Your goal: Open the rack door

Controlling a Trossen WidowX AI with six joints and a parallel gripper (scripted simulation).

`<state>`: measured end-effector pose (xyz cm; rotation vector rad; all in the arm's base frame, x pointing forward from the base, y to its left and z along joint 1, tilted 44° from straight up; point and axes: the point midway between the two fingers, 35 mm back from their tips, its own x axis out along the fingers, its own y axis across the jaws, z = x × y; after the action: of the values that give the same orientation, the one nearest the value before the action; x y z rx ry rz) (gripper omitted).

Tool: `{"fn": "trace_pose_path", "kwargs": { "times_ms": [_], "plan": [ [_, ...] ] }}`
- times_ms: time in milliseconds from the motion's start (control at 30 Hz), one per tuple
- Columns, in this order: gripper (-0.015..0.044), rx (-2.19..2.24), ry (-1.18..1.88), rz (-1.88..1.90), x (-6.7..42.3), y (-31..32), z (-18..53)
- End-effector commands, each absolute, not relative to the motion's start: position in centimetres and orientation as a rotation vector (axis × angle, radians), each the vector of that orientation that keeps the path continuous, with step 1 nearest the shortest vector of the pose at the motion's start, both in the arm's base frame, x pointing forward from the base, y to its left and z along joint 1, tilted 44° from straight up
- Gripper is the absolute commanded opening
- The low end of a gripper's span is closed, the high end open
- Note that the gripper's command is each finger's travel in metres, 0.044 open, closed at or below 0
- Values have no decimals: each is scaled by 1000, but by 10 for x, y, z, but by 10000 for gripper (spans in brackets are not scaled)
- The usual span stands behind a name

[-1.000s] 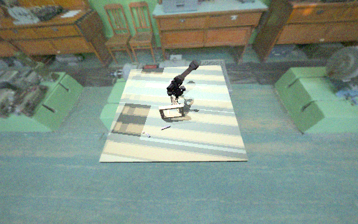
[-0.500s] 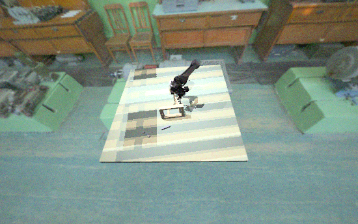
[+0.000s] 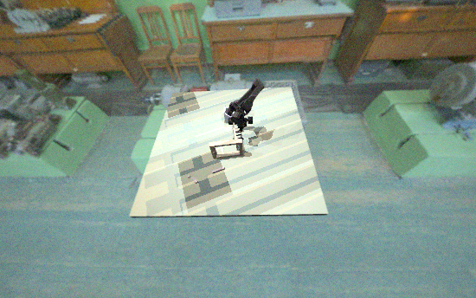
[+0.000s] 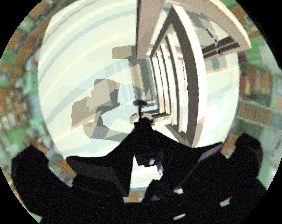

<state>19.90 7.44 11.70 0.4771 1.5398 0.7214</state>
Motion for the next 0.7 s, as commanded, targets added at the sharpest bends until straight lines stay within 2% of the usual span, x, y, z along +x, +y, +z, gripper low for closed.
{"fn": "trace_pose_path", "kwargs": {
  "times_ms": [0,433,667],
  "plan": [
    [19,522,1558,684,200,80,124],
    [19,528,1561,679,199,81,124],
    [203,528,1561,679,199,81,124]
  ]
}}
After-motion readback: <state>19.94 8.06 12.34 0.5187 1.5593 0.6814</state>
